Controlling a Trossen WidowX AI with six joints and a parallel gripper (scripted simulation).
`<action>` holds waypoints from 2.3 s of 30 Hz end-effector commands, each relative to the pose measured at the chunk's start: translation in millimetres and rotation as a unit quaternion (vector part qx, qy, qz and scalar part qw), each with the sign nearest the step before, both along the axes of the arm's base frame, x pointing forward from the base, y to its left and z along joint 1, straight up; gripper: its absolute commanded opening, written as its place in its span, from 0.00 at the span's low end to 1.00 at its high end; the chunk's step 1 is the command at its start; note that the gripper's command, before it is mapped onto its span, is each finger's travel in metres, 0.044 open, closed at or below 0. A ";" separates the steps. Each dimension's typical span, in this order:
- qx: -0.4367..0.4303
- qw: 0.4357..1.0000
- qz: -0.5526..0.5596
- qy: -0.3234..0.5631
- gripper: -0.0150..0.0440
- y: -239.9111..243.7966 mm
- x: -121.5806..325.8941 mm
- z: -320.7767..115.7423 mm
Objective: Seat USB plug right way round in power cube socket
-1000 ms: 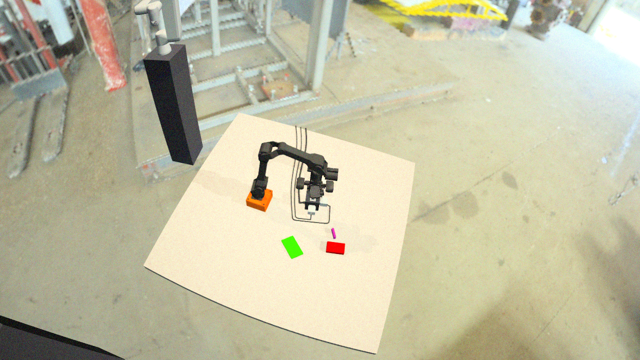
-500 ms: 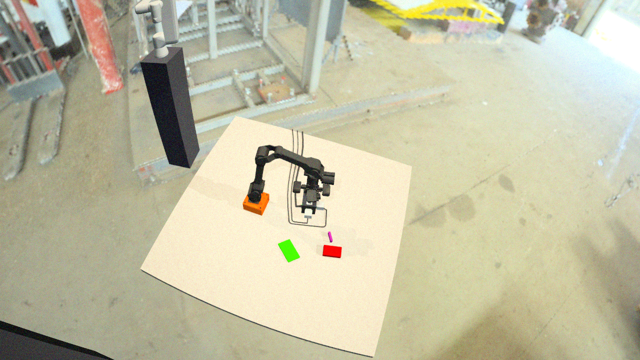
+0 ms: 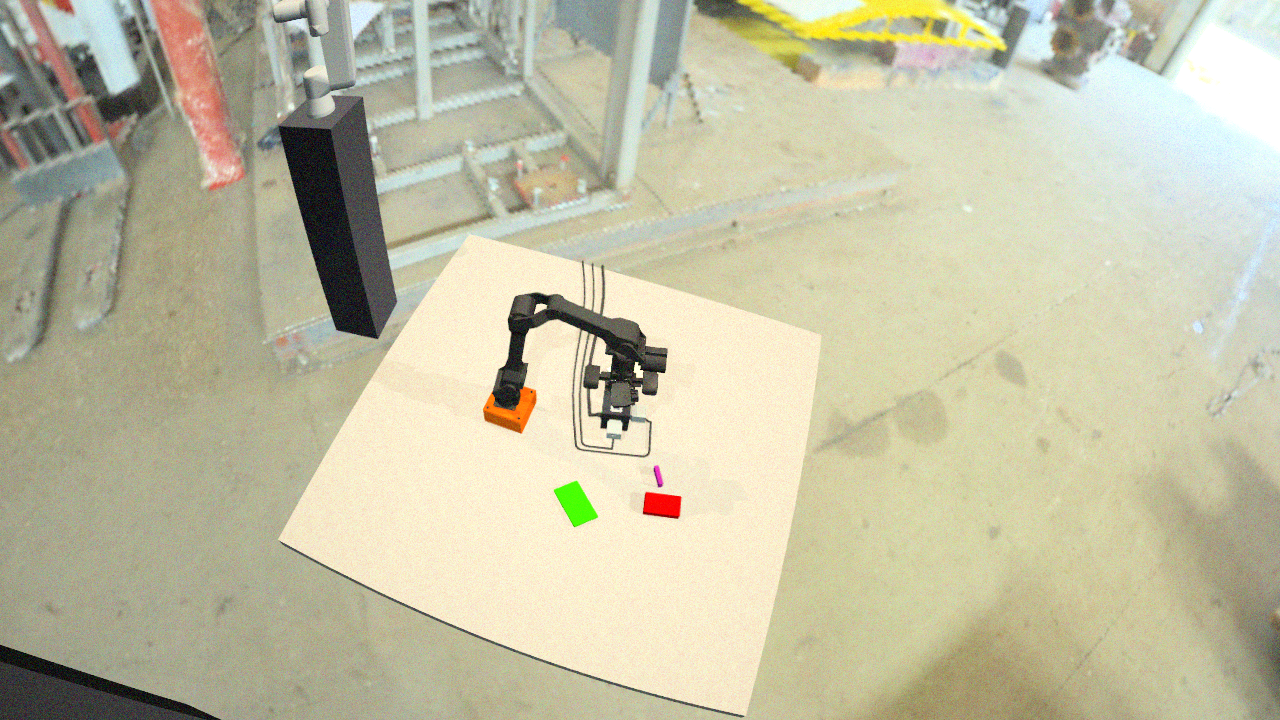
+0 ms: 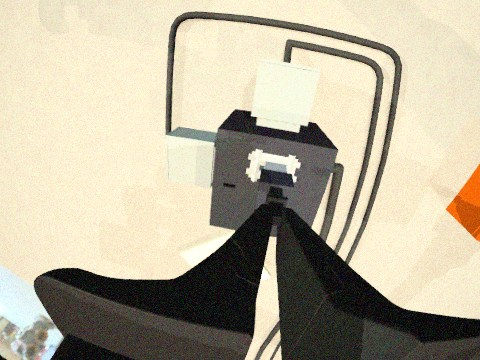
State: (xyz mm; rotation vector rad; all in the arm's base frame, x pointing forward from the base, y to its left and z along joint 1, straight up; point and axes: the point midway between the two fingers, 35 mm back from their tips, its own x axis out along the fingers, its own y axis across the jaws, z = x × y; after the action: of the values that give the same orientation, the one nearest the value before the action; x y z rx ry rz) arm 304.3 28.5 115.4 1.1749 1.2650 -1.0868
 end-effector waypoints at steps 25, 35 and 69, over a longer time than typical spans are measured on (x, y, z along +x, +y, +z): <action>0.014 1.000 0.002 0.004 0.25 2.6 -0.1 -5.0; 0.018 1.000 0.001 0.004 0.25 3.4 -0.1 -6.2; 0.025 1.000 0.001 0.005 0.25 4.7 -0.1 -10.3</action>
State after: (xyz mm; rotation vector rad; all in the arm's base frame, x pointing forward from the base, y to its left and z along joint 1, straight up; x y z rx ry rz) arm 304.3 32.6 107.2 1.2084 1.2996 -1.0674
